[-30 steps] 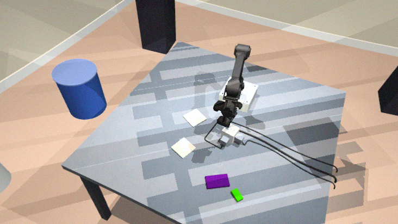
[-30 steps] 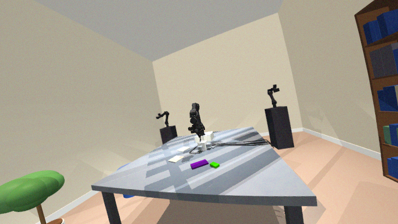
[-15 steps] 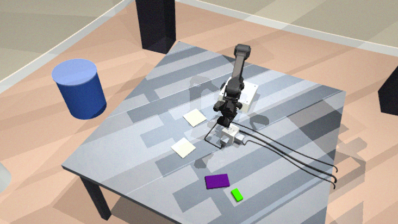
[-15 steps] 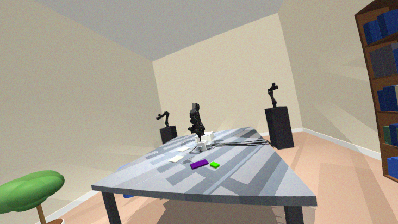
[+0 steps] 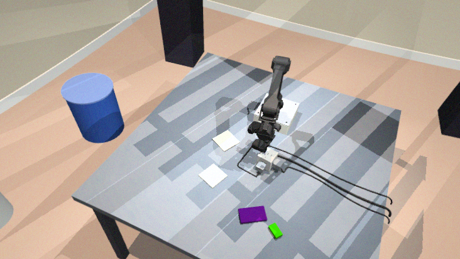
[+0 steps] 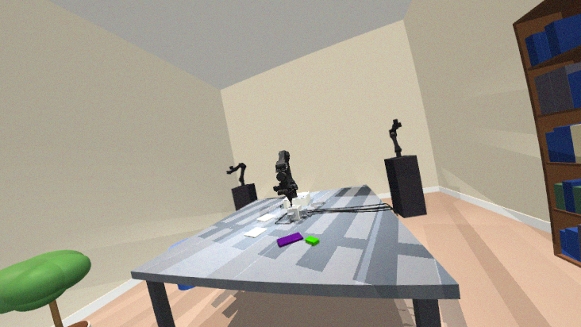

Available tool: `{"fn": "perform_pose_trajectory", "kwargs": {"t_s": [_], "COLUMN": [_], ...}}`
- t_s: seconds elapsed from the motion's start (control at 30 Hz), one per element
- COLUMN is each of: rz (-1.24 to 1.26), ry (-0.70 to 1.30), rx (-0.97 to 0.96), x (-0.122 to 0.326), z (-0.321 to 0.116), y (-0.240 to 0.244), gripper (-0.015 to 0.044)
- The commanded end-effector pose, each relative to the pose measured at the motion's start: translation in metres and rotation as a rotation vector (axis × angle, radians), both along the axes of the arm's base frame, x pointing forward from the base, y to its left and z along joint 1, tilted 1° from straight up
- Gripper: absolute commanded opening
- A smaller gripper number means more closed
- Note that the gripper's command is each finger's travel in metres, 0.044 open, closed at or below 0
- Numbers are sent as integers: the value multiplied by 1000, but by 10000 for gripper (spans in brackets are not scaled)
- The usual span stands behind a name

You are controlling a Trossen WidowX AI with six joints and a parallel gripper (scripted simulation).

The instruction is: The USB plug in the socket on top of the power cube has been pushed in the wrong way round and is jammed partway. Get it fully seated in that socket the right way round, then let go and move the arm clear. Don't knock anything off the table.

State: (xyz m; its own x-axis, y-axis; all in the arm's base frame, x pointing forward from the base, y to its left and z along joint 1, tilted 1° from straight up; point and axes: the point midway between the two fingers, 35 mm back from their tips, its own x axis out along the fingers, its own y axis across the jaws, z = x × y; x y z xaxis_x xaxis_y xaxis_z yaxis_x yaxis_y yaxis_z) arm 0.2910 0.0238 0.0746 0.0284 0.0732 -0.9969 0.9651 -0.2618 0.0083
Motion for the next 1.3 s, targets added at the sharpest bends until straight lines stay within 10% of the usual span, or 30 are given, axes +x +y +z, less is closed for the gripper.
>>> {"fn": "perform_pose_trajectory", "kwargs": {"t_s": [0.0, 1.27], "rz": [3, 3], "ry": [-1, -1], "rx": [3, 3], "x": [0, 0], "z": [-1, -5], "y": [0, 0], "gripper": [0, 0]}}
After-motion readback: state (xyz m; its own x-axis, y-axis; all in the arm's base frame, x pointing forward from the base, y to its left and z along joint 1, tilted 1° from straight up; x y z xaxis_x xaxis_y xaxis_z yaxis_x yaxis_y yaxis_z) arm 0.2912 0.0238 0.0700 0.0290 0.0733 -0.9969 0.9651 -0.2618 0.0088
